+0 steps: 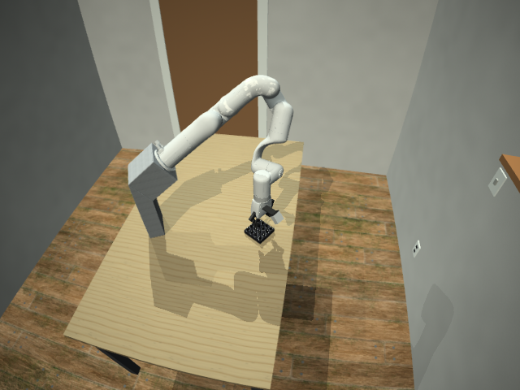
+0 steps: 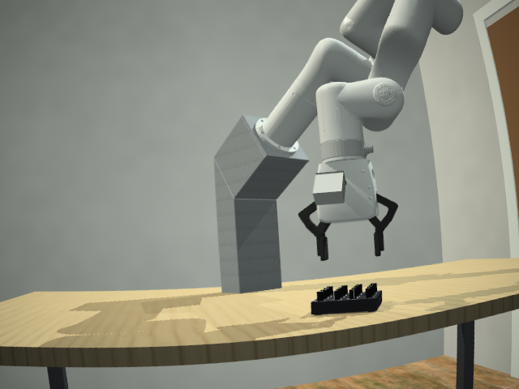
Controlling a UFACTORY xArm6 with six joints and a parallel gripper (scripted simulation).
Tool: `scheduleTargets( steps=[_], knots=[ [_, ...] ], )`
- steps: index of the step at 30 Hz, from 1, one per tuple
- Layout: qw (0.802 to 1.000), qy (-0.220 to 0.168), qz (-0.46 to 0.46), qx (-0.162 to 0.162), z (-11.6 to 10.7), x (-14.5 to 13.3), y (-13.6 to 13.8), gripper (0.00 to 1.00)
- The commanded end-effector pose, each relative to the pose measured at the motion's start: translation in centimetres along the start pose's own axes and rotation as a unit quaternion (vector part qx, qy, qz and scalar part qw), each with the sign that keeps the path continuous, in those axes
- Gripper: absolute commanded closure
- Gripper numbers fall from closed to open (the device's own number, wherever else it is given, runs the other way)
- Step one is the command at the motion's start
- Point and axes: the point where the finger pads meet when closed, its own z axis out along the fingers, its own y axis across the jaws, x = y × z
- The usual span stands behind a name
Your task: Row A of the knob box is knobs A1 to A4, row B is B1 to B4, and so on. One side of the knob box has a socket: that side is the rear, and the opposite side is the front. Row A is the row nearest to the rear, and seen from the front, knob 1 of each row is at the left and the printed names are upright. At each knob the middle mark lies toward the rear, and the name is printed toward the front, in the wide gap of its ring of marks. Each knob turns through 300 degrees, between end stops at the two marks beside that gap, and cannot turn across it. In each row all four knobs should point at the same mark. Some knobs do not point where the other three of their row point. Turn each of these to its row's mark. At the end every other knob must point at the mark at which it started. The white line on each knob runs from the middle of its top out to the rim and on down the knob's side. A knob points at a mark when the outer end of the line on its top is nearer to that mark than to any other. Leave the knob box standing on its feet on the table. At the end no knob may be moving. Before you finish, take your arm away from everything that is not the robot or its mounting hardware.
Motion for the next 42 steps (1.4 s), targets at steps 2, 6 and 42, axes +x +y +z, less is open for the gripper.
scheduleTargets(
  steps=[2,6,42],
  knots=[
    [1.000,0.001,0.000,0.000,0.0,0.1,0.0,0.00],
    [1.000,0.001,0.000,0.000,0.0,0.1,0.0,0.00],
    [1.000,0.001,0.000,0.000,0.0,-3.2,0.0,0.00]
  ],
)
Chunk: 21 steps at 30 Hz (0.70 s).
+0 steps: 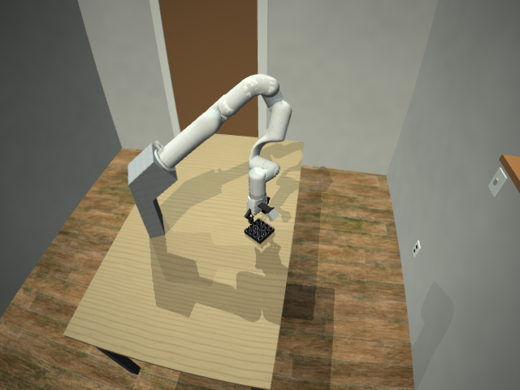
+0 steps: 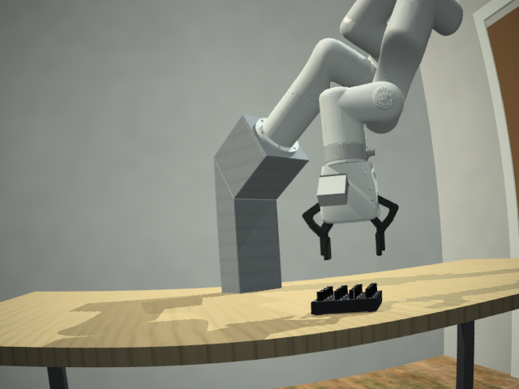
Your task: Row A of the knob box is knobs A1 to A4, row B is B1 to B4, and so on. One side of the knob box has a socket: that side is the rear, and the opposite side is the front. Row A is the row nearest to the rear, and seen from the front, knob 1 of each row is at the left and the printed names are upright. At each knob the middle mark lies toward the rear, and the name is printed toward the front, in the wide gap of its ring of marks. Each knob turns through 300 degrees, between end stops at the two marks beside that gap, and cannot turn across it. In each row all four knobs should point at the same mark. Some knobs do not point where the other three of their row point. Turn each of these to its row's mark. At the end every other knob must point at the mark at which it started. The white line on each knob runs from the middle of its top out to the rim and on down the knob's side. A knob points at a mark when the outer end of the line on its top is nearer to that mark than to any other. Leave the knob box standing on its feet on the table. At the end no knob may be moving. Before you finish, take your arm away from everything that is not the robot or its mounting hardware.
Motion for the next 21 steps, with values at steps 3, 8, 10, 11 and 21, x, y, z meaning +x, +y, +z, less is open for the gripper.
scheduleTargets(
  steps=[3,8,10,11,21],
  knots=[
    [1.000,0.001,0.000,0.000,0.0,-1.1,0.0,0.00],
    [1.000,0.001,0.000,0.000,0.0,-2.0,0.0,0.00],
    [1.000,0.001,0.000,0.000,0.0,-2.2,0.0,0.00],
    [1.000,0.001,0.000,0.000,0.0,-2.3,0.0,0.00],
    [1.000,0.001,0.000,0.000,0.0,-2.7,0.0,0.00]
  ],
)
